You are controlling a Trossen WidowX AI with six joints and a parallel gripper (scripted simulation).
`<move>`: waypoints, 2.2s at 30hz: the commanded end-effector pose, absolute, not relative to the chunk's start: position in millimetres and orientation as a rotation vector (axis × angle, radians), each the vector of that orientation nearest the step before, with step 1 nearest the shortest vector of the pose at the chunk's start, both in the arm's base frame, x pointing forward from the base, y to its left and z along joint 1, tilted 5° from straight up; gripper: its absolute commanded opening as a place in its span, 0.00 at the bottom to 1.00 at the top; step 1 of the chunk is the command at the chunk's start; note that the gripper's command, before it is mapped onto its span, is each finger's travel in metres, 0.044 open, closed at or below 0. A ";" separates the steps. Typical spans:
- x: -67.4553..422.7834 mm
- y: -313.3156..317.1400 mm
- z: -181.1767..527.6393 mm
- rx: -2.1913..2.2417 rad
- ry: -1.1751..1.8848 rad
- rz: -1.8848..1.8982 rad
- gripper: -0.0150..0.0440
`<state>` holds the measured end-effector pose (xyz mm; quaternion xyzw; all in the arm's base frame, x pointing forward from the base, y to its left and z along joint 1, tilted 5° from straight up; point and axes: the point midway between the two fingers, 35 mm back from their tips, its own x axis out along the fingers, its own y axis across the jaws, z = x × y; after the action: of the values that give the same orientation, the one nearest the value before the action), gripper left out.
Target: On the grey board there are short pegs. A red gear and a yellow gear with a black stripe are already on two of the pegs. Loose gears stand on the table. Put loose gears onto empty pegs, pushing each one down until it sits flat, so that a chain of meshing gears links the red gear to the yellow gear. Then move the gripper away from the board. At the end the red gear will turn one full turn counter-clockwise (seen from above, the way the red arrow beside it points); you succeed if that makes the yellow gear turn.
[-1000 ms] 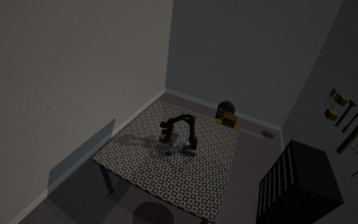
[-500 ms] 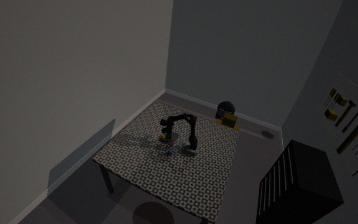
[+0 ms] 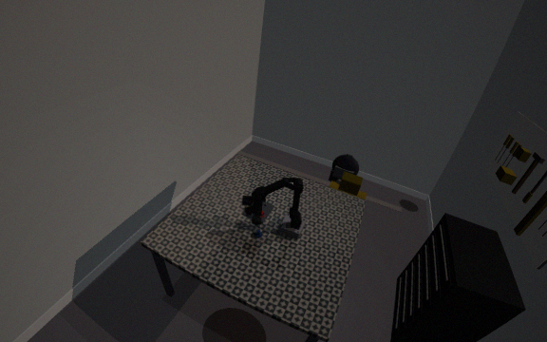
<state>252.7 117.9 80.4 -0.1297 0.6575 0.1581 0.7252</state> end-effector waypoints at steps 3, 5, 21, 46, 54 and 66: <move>208.9 162.9 80.1 -0.303 1.441 0.371 1.00; 210.2 160.7 80.1 -0.304 1.440 0.371 1.00; 212.8 162.6 51.5 -0.304 1.440 0.371 1.00; 213.9 163.7 29.9 -0.304 1.441 0.371 0.87; 213.9 163.7 29.9 -0.304 1.441 0.371 0.51; 214.0 163.8 30.3 -0.304 1.441 0.371 0.25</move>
<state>213.7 163.9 30.5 -0.1387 0.6532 0.1706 0.7245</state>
